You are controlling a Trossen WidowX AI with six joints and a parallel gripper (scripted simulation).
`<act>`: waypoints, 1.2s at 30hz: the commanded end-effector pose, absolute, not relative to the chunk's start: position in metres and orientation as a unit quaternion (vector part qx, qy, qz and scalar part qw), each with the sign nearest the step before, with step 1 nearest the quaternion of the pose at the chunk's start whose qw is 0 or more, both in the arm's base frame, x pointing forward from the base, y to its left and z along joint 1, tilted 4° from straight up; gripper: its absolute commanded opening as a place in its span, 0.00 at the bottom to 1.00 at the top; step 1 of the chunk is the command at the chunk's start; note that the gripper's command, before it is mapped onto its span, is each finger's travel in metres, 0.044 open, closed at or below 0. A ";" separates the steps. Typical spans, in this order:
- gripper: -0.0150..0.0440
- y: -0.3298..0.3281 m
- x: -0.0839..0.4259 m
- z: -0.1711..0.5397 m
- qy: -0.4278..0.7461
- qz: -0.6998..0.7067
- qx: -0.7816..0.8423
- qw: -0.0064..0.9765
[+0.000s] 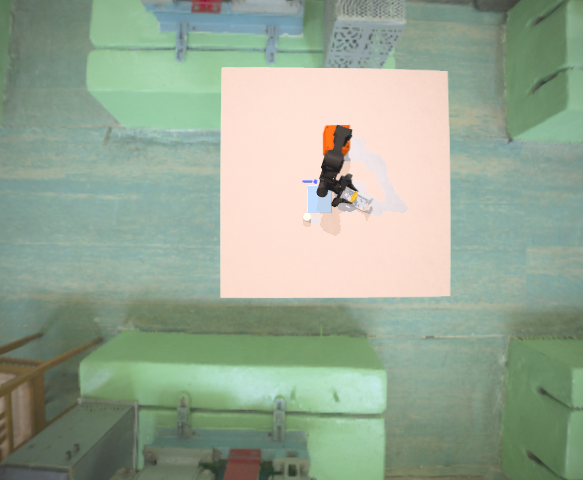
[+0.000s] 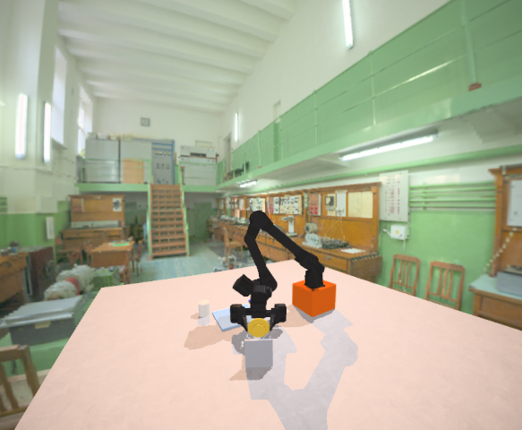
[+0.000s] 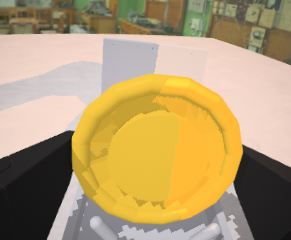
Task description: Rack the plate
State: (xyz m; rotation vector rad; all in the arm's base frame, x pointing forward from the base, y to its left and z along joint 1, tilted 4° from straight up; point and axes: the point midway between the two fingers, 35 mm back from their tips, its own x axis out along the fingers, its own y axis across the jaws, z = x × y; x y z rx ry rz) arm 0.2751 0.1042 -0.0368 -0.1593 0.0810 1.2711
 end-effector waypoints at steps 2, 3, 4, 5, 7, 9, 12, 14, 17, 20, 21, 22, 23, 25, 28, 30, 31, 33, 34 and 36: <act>0.57 0.104 0.275 -0.037 0.038 0.593 -0.074 0.801; 0.61 0.104 0.275 -0.037 0.038 0.593 -0.074 0.801; 0.65 0.104 0.275 -0.037 0.038 0.593 -0.074 0.801; 0.70 0.104 0.275 -0.037 0.038 0.593 -0.074 0.801; 0.79 0.104 0.275 -0.037 0.038 0.593 -0.074 0.801; 0.88 0.104 0.275 -0.037 0.038 0.593 -0.074 0.801; 0.93 0.104 0.275 -0.037 0.038 0.593 -0.074 0.801; 0.93 0.104 0.275 -0.037 0.038 0.593 -0.074 0.801; 0.93 0.104 0.275 -0.035 0.038 0.593 -0.074 0.801; 0.93 0.105 0.280 -0.015 0.037 0.593 -0.073 0.801; 0.93 0.105 0.281 -0.006 0.037 0.593 -0.073 0.801; 0.93 0.105 0.282 0.003 0.036 0.593 -0.073 0.801; 0.93 0.106 0.282 0.011 0.036 0.593 -0.072 0.801; 0.93 0.107 0.282 0.029 0.036 0.593 -0.071 0.801; 0.93 0.108 0.282 0.053 0.035 0.593 -0.070 0.802; 0.93 0.109 0.282 0.070 0.034 0.593 -0.069 0.802; 0.93 0.109 0.282 0.076 0.034 0.593 -0.068 0.802; 0.93 0.110 0.282 0.081 0.033 0.593 -0.068 0.802; 0.93 0.110 0.282 0.081 0.033 0.593 -0.068 0.802; 0.93 0.109 0.284 0.081 0.043 0.588 -0.066 0.805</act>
